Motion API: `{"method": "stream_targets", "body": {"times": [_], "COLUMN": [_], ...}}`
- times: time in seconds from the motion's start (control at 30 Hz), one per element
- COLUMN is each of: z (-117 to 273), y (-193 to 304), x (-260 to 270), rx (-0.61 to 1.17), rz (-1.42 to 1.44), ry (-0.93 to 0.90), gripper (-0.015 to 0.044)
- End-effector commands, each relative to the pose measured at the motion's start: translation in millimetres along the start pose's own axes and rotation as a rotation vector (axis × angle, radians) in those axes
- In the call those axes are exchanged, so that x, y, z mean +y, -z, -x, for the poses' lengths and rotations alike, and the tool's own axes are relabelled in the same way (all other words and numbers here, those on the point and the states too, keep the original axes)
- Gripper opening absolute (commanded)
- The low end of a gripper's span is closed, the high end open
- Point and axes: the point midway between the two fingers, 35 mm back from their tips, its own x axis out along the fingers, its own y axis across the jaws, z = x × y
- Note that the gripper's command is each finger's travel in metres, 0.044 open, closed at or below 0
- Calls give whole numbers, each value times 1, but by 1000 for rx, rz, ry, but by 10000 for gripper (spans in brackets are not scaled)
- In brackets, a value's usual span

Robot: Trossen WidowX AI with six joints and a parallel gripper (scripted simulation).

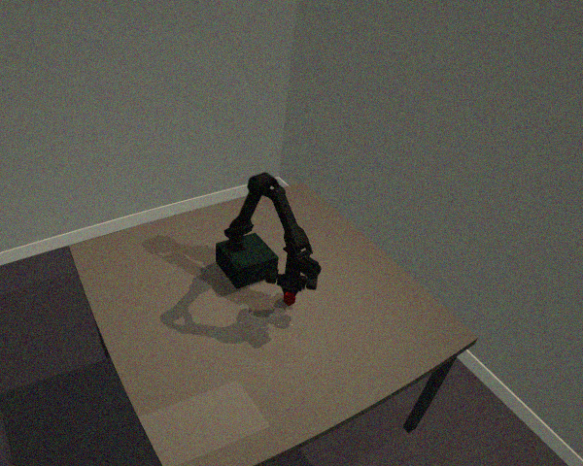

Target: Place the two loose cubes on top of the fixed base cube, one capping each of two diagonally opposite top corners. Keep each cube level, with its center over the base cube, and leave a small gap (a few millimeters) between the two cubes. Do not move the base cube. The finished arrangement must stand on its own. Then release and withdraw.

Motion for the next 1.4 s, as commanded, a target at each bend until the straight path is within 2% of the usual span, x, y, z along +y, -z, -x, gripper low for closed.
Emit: {"method": "stream_targets", "body": {"times": [0.0,0.77,0.9,1.37], "z": [-6,-7,-7,9], "y": [1,1,1,1], "x": [0,0,0,-1], "rx": [5,5,5,2], "rz": [0,-1,-1,0], "ry": [-1,-1,-1,2], "gripper": [105,105,205,205]}}
